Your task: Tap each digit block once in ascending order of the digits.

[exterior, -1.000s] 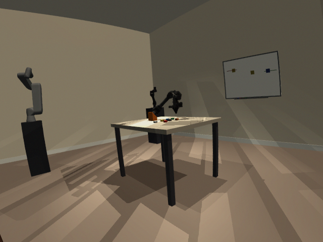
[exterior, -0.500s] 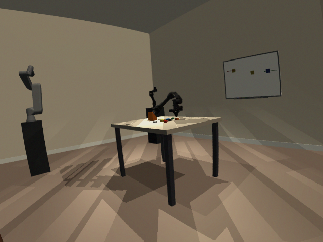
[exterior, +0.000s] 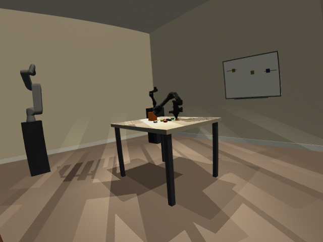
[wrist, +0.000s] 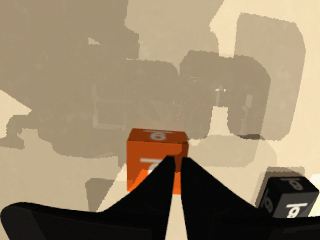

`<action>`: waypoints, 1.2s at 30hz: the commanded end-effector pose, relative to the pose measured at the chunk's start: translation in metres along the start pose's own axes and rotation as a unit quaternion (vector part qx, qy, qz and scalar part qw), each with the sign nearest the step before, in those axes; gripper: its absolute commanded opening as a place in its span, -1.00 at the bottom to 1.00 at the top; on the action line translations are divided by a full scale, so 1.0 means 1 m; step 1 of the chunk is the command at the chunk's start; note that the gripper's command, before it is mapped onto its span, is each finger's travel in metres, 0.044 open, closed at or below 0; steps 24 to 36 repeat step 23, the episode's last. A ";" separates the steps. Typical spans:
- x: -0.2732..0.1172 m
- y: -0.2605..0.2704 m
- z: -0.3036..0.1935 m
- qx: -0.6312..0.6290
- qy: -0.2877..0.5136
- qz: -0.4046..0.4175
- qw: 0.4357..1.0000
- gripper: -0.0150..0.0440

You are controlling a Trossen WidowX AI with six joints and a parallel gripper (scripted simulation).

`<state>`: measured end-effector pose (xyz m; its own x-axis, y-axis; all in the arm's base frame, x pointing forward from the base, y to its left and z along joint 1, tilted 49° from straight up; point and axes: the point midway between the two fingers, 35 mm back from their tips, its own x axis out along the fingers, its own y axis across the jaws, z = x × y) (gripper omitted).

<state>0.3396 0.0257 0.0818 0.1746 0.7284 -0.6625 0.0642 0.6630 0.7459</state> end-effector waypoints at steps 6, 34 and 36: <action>-0.027 0.000 -0.002 0.002 0.003 0.002 1.000 -0.42; -0.108 0.097 -0.089 0.055 0.002 0.000 0.998 0.86; -0.108 0.097 -0.089 0.055 0.002 0.000 0.998 0.86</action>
